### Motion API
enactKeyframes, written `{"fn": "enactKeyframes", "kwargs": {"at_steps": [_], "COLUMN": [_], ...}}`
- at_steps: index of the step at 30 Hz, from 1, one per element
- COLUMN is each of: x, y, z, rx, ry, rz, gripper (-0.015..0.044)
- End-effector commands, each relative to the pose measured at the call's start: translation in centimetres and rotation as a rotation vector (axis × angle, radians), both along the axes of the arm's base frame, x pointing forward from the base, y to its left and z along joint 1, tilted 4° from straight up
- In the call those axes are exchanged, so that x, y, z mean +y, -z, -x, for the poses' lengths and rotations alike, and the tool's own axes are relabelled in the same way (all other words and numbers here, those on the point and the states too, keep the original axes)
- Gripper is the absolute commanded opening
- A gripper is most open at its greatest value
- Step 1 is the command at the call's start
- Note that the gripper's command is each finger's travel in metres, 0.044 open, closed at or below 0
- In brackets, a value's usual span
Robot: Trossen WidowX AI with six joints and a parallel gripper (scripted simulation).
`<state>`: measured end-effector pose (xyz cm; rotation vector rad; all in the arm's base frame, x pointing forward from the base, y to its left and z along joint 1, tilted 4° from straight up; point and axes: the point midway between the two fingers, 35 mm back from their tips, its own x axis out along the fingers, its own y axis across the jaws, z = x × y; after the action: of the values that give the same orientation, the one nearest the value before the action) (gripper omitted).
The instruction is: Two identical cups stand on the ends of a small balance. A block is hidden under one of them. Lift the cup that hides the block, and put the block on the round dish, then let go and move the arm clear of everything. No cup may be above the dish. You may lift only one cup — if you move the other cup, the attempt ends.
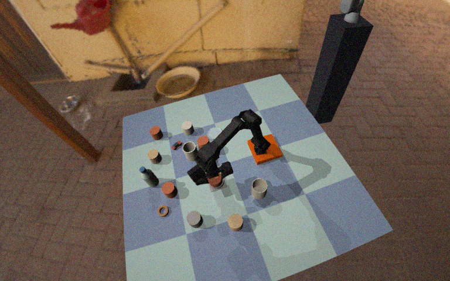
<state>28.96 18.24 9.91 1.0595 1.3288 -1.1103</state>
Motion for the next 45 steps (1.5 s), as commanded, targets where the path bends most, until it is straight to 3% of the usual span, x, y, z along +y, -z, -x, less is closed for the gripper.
{"fn": "enactKeyframes", "kwargs": {"at_steps": [1,45], "x": [0.4,-0.1], "y": [-1.0,-6.7], "z": [-0.4,0.0], "rx": [-0.014,-0.013], "ry": [-0.001,-0.001], "rz": [-0.019,-0.019], "gripper": [0.0000,0.0000]}}
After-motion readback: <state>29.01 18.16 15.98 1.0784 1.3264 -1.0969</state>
